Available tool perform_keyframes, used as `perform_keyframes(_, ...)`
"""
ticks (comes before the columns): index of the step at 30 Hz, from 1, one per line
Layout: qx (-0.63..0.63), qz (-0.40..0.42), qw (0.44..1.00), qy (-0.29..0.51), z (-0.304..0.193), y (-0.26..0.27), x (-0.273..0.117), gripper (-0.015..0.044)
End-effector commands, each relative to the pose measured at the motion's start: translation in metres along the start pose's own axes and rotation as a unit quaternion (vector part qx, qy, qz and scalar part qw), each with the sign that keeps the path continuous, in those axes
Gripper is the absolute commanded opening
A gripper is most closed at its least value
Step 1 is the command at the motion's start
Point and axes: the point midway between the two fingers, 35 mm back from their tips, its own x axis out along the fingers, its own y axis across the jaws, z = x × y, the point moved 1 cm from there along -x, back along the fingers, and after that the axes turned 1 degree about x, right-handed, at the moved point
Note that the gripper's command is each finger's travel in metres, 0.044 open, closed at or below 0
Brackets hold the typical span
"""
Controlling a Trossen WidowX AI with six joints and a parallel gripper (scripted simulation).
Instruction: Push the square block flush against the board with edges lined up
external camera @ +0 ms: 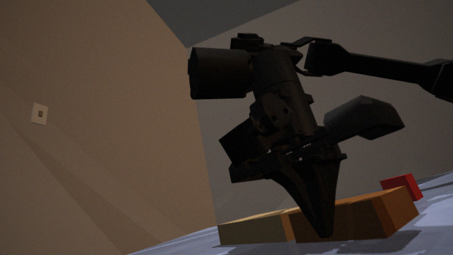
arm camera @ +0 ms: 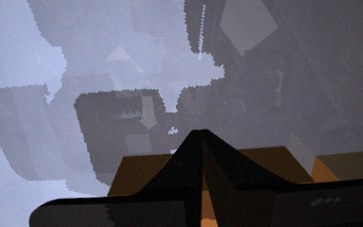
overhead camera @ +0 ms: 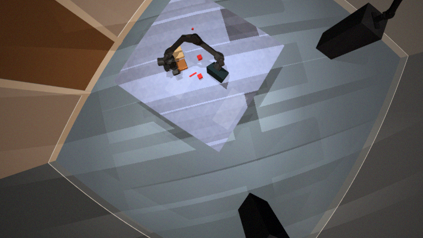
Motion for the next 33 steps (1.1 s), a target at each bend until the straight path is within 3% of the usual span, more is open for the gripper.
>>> perform_keyframes(1, -0.001, 0.000, 1.000, 0.002, -0.006, -0.001, 0.000, 0.0000)
perform_keyframes(12, -0.001, 0.000, 1.000, 0.003, -0.015, -0.001, 0.001, 0.0000)
perform_keyframes(33, -0.001, 0.000, 1.000, 0.001, 0.018, -0.002, 0.000, 0.0000)
